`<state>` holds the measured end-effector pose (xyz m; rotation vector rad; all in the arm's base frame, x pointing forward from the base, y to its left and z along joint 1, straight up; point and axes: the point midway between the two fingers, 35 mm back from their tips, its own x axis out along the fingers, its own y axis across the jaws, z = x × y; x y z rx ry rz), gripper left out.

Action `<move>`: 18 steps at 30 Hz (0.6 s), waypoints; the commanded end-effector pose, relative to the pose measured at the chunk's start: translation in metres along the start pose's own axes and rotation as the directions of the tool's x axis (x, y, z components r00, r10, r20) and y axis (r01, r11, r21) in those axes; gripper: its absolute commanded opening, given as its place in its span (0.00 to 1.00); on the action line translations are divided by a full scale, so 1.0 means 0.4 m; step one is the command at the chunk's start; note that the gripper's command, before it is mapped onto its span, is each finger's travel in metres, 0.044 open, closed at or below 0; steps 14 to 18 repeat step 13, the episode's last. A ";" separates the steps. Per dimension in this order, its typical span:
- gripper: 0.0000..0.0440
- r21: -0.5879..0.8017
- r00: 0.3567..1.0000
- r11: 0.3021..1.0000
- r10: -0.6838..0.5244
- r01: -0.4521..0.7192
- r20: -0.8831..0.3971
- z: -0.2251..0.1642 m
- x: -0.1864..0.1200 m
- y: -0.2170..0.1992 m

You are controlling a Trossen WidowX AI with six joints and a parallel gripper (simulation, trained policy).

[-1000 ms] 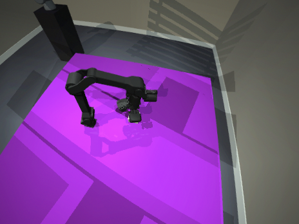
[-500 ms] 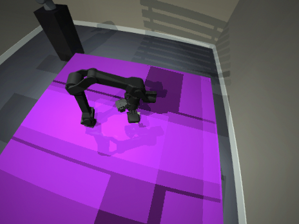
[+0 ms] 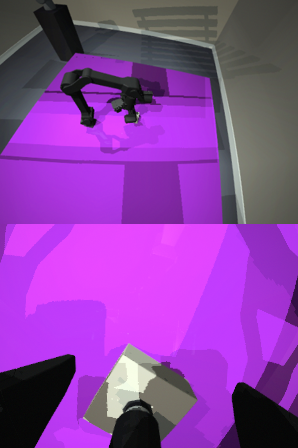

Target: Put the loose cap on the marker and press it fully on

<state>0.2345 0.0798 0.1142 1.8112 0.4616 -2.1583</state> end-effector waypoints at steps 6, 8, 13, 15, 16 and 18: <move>1.00 -0.011 0.997 1.000 0.017 -0.018 -0.081 -0.002 -0.053 0.002; 1.00 -0.013 0.995 1.000 0.021 -0.022 -0.097 -0.001 -0.066 0.003; 1.00 -0.018 0.991 0.999 0.028 -0.031 -0.131 0.002 -0.092 0.006; 1.00 -0.018 0.991 0.999 0.028 -0.031 -0.131 0.002 -0.092 0.006; 1.00 -0.018 0.991 0.999 0.028 -0.031 -0.131 0.002 -0.092 0.006; 1.00 -0.018 0.991 0.999 0.028 -0.031 -0.131 0.002 -0.092 0.006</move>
